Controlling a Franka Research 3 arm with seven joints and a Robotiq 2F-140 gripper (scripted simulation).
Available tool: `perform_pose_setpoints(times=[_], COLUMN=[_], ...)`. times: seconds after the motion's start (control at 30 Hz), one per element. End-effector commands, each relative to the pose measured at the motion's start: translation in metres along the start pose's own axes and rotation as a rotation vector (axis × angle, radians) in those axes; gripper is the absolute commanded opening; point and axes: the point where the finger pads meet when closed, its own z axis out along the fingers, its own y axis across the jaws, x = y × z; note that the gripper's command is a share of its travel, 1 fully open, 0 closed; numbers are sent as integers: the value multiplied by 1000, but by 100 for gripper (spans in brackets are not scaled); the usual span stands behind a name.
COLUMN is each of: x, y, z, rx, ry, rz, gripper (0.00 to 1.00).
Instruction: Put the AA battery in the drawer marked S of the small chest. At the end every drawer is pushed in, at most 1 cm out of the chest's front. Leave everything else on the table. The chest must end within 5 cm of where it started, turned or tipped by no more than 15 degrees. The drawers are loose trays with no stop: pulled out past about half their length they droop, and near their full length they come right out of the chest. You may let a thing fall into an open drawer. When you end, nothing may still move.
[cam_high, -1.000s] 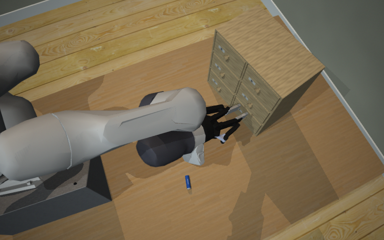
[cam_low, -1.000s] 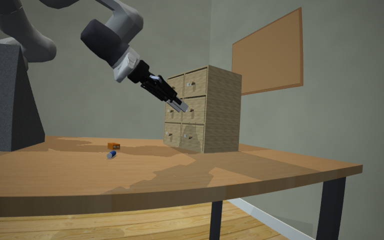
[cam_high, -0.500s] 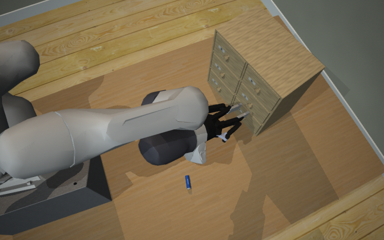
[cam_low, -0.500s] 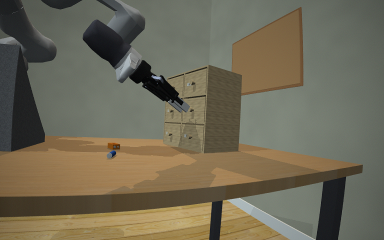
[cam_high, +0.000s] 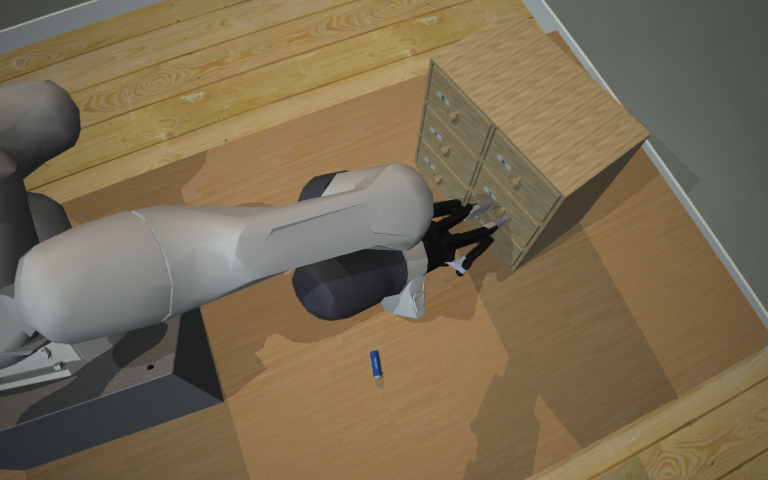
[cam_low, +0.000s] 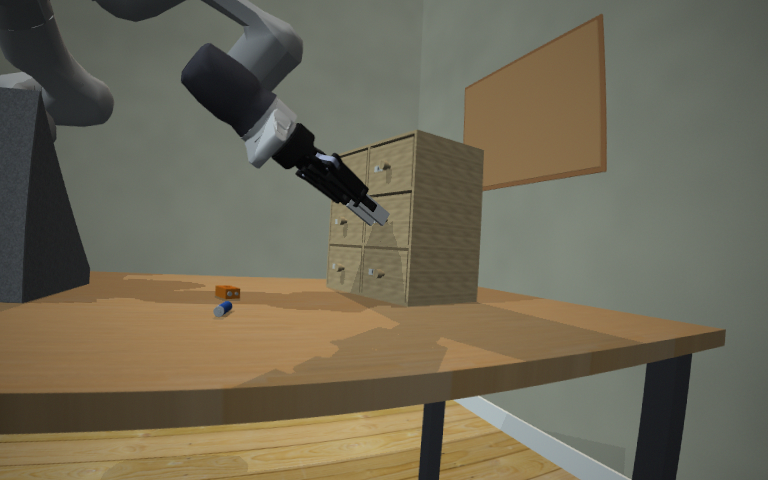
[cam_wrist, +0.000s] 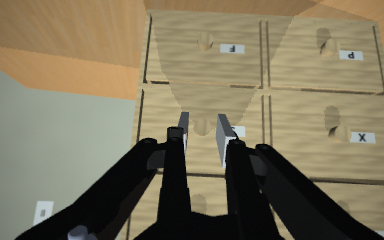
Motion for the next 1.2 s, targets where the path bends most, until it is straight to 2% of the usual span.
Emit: perform_pose_setpoints(times=[0.0,1.0,1.03,1.17], x=[-1,-3,-3,-3], y=[0,0,0,0], z=[3,6,6,6], rx=[3,3,3,3], ry=[-1,-1,-1,-1], rz=[-4,-4,-4,-4], gripper=[20,20,8,8])
